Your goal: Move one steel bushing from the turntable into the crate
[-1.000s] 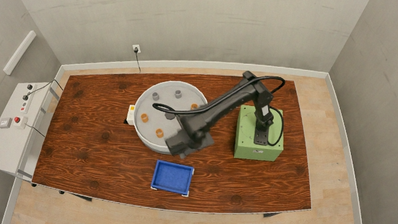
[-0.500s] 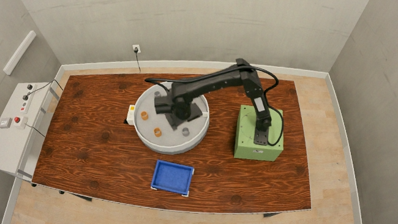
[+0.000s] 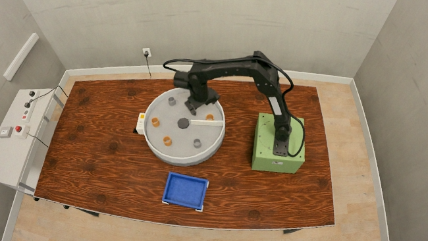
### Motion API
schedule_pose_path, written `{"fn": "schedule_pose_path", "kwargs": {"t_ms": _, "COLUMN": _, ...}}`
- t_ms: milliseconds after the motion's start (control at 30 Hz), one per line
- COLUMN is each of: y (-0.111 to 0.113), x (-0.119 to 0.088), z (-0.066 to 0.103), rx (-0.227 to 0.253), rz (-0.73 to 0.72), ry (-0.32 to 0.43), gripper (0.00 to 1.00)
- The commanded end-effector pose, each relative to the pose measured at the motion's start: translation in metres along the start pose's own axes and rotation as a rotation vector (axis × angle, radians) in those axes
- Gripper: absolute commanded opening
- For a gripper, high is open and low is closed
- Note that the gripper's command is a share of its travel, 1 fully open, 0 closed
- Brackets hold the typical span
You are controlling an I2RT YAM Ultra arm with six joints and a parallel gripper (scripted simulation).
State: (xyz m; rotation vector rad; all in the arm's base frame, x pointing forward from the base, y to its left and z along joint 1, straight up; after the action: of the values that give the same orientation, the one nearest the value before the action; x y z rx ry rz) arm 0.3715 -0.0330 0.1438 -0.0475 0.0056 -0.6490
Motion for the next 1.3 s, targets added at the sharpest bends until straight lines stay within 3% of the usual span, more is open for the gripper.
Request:
{"fn": "schedule_pose_path", "kwargs": {"t_ms": 0, "y": -0.021, "x": 0.019, "z": -0.005, "rx": 0.039, "rz": 0.087, "ry": -0.003, "gripper": 1.00}}
{"fn": "schedule_pose_path", "kwargs": {"t_ms": 100, "y": -0.044, "x": 0.029, "z": -0.010, "rx": 0.050, "rz": 0.100, "ry": 0.003, "gripper": 1.00}}
{"fn": "schedule_pose_path", "kwargs": {"t_ms": 233, "y": -0.056, "x": 0.036, "z": -0.007, "rx": 0.062, "rz": 0.107, "ry": -0.012, "gripper": 1.00}}
{"fn": "schedule_pose_path", "kwargs": {"t_ms": 800, "y": -0.056, "x": 0.035, "z": -0.009, "rx": 0.054, "rz": 0.113, "ry": -0.009, "gripper": 1.00}}
{"fn": "schedule_pose_path", "kwargs": {"t_ms": 833, "y": -0.056, "x": 0.035, "z": -0.009, "rx": 0.054, "rz": 0.112, "ry": -0.009, "gripper": 0.11}}
{"fn": "schedule_pose_path", "kwargs": {"t_ms": 1267, "y": -0.056, "x": 0.035, "z": -0.009, "rx": 0.054, "rz": 0.112, "ry": -0.009, "gripper": 0.11}}
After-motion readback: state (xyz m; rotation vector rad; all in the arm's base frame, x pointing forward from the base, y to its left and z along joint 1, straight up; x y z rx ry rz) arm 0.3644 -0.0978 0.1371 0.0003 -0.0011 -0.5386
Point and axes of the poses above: the point where the finger pads meet when closed, its own z axis back along the fingers, its own y axis across the jaws, x = y × z, the point moved 7 cm from there along z, back along the fingers, and after that the axes turned 6 degrees about z, right-handed, at the moved point
